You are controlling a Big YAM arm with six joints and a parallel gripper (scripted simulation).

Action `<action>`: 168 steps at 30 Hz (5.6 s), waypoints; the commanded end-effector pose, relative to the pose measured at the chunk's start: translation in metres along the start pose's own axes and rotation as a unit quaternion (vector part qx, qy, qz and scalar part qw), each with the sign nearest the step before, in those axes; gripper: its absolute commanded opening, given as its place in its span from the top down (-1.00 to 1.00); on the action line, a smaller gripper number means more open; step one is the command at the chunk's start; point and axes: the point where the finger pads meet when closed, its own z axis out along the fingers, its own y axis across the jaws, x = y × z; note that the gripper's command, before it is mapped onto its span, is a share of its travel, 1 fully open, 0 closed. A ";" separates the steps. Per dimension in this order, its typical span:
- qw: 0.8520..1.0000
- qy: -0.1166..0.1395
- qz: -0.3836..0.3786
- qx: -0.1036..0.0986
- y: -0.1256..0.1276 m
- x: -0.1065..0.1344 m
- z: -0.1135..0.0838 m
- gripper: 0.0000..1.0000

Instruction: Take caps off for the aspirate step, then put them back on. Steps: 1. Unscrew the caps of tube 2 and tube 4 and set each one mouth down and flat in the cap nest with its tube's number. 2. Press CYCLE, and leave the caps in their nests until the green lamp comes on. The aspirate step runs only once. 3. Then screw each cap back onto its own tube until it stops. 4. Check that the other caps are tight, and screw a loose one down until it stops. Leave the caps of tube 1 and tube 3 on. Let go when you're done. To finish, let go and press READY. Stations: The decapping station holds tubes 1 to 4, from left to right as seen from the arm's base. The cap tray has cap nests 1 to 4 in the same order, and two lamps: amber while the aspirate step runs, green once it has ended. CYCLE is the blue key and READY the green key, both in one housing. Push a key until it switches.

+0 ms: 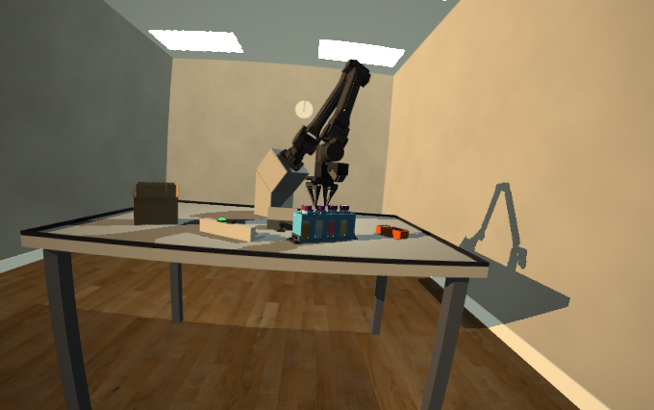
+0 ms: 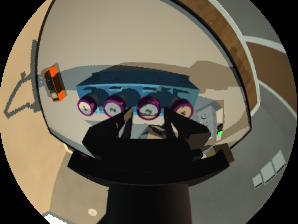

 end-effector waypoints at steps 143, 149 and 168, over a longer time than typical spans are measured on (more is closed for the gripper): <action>0.972 -0.025 0.233 0.005 -0.006 -0.019 -0.035 0.02; 0.972 -0.026 0.232 0.005 -0.005 -0.020 -0.051 0.02; 0.943 -0.006 0.332 0.003 -0.022 0.123 -0.016 1.00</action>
